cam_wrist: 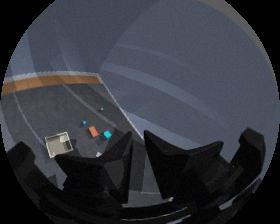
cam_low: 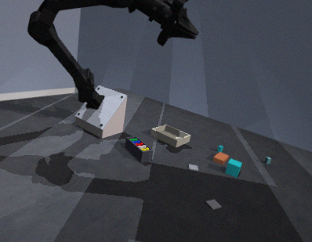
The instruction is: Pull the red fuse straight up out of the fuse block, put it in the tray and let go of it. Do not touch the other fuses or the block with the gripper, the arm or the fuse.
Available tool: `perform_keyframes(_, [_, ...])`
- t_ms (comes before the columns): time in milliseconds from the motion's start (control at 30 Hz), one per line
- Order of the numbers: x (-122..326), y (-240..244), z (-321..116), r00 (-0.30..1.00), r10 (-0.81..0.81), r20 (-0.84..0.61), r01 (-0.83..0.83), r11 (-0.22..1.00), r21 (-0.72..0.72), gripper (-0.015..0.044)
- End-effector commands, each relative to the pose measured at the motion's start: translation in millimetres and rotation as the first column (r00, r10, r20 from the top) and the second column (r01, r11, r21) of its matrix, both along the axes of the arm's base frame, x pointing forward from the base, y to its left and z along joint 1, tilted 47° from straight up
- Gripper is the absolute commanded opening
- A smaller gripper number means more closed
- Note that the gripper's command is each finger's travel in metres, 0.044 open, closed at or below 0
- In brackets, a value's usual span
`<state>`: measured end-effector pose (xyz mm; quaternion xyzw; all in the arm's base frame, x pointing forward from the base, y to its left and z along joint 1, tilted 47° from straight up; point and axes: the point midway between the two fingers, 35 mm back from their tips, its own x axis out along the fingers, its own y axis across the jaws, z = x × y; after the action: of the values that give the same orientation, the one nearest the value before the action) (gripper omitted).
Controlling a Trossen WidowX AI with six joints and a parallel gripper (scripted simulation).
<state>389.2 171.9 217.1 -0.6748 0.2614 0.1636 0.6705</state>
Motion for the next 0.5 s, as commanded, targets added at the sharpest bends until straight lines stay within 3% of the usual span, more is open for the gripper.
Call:
perform_keyframes(0, [0.5,-55.6,-49.8,0.975,-0.171,-0.14,0.157,0.982,-0.102,0.007])
perform_keyframes(233, [-29.6,-147.3,-120.8,0.826,-0.45,-0.34,0.355,0.883,-0.307,0.007])
perform_keyframes(467, [-90.0,-226.9,-167.6,0.564,-0.682,-0.465,0.444,0.726,-0.525,0.007])
